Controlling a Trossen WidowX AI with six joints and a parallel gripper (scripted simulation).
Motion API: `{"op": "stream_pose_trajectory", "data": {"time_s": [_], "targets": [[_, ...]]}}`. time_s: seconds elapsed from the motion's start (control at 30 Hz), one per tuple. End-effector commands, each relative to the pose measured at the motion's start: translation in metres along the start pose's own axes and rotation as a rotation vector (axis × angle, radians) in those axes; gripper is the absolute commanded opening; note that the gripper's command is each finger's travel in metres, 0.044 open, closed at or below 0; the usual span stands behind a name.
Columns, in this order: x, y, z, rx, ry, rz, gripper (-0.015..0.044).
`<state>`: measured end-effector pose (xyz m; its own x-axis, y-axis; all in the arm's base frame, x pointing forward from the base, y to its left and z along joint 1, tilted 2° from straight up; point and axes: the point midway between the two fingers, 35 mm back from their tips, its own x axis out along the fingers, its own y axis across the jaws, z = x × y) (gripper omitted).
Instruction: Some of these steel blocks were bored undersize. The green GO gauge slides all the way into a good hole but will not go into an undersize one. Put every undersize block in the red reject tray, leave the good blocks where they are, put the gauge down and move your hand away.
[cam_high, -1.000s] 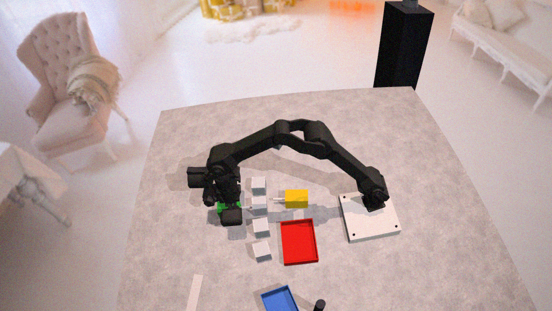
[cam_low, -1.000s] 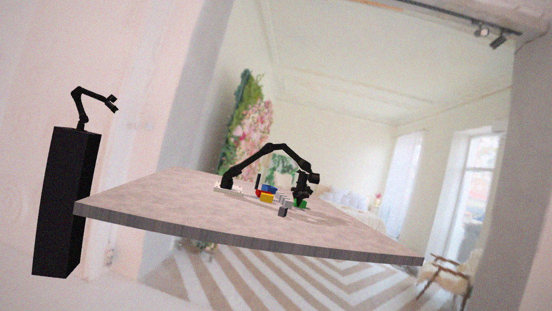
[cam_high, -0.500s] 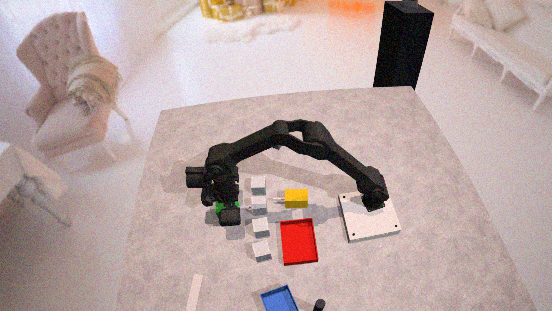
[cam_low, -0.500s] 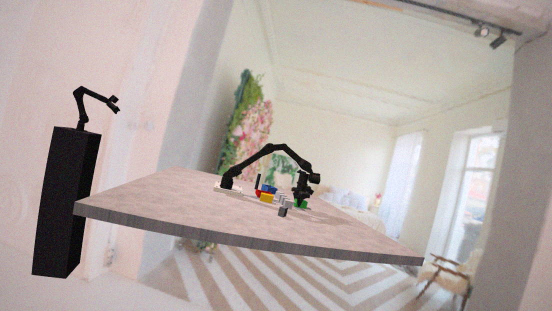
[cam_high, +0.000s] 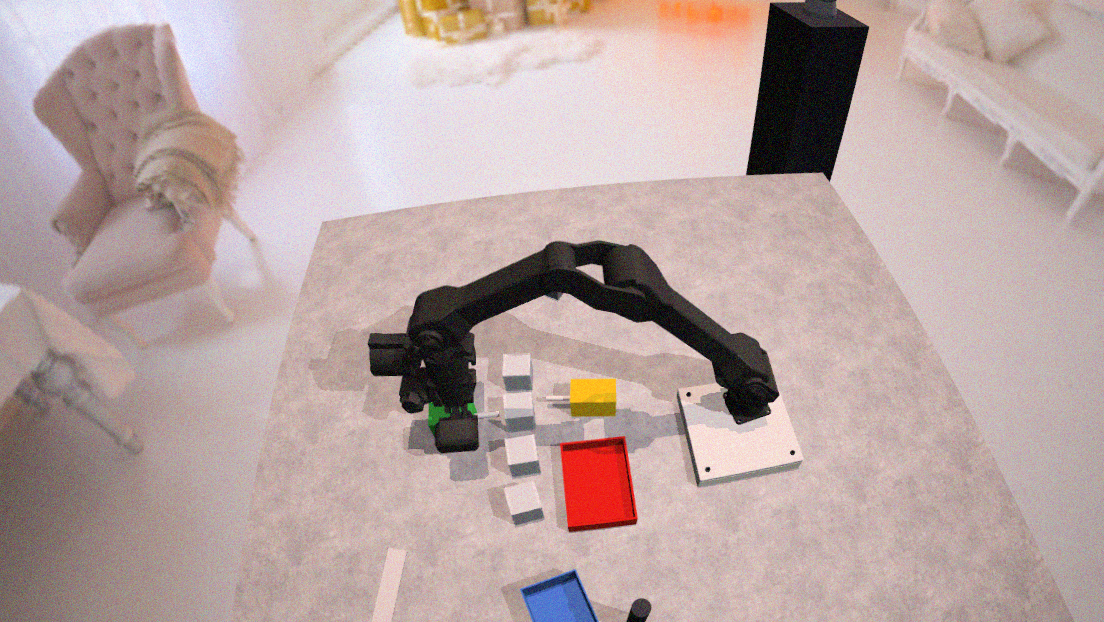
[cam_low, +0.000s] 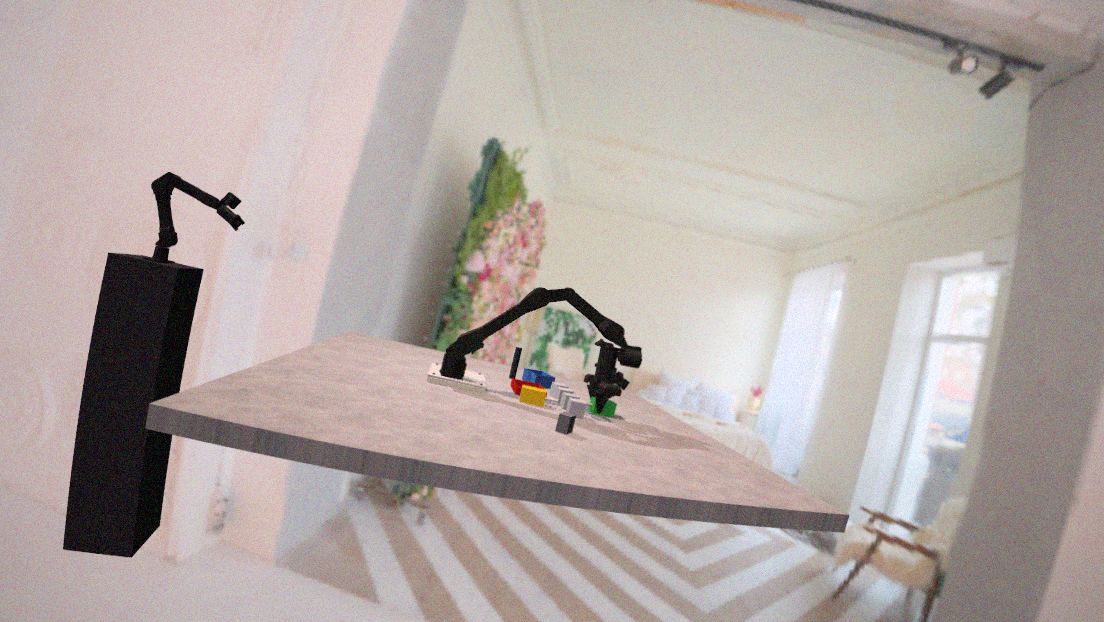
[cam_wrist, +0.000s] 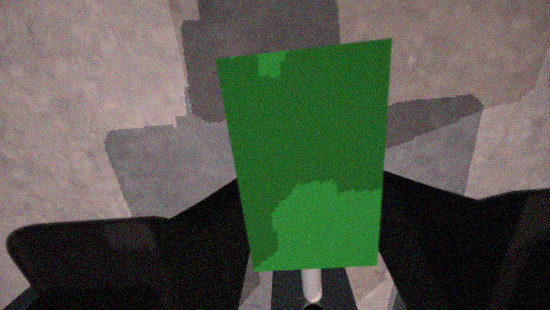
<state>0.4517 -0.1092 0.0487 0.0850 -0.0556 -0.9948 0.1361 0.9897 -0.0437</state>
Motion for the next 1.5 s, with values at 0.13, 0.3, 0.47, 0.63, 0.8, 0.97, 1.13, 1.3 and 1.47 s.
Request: {"op": "stream_pose_trajectory", "data": {"time_s": [0.13,0.3,0.47,0.63,0.8,0.97,1.13,1.3,1.47], "targets": [[-0.004,0.0,0.005,0.005,-0.012,0.001,0.0],[-0.004,0.0,0.008,0.005,-0.012,0.001,0.0],[-0.004,0.0,0.008,0.005,-0.012,0.001,0.0],[-0.004,0.0,0.008,0.005,-0.012,0.001,0.0],[-0.034,0.0,0.005,0.0,0.0,0.0,0.0],[-0.036,0.001,0.002,-0.002,0.027,0.003,0.0],[-0.031,0.001,0.0,-0.003,0.034,0.003,0.0],[-0.029,0.001,-0.001,-0.004,0.04,0.004,0.0],[-0.032,0.001,-0.001,-0.004,0.047,0.005,0.0]]}}
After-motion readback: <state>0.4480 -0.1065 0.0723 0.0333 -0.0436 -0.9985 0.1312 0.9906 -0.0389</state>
